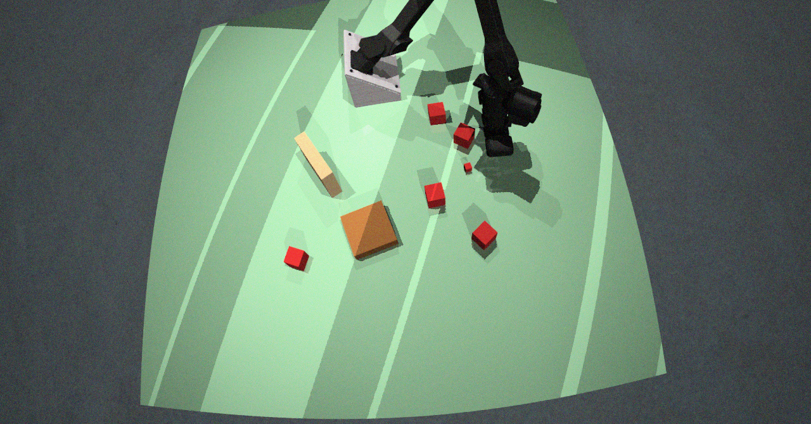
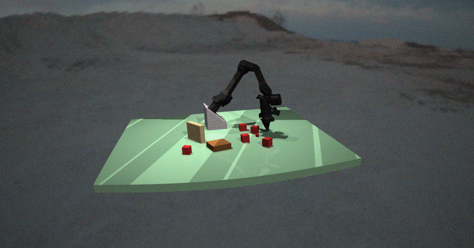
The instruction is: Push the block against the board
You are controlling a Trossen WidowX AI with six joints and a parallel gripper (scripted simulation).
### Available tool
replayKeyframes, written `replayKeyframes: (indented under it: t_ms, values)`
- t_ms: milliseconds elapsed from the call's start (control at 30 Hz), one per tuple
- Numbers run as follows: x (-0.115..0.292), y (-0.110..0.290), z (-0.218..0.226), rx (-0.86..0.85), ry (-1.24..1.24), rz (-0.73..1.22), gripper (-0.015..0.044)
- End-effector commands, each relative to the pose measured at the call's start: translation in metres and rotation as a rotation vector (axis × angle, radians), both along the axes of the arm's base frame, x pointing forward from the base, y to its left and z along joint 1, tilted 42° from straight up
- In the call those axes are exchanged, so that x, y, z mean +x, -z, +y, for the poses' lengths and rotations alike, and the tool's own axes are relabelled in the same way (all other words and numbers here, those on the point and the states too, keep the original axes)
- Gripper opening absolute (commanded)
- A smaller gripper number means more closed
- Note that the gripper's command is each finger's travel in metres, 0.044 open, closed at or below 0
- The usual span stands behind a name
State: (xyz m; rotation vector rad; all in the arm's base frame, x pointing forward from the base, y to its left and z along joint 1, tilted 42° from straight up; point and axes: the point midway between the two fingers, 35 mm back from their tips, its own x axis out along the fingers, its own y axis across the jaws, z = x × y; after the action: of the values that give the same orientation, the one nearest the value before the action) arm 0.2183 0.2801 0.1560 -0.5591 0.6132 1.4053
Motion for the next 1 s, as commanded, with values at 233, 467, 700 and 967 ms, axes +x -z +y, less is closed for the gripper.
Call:
replayKeyframes:
  t_ms: [233,467,700,967]
  values:
    - [0.034,0.028,-0.041,-0.085,0.229,0.141,0.0]
    - [0.057,0.048,-0.077,-0.127,0.405,0.278,0.0]
    - [0.075,0.069,-0.116,-0.158,0.591,0.428,0.0]
    - [0.086,0.09,-0.163,-0.177,0.802,0.606,0.0]
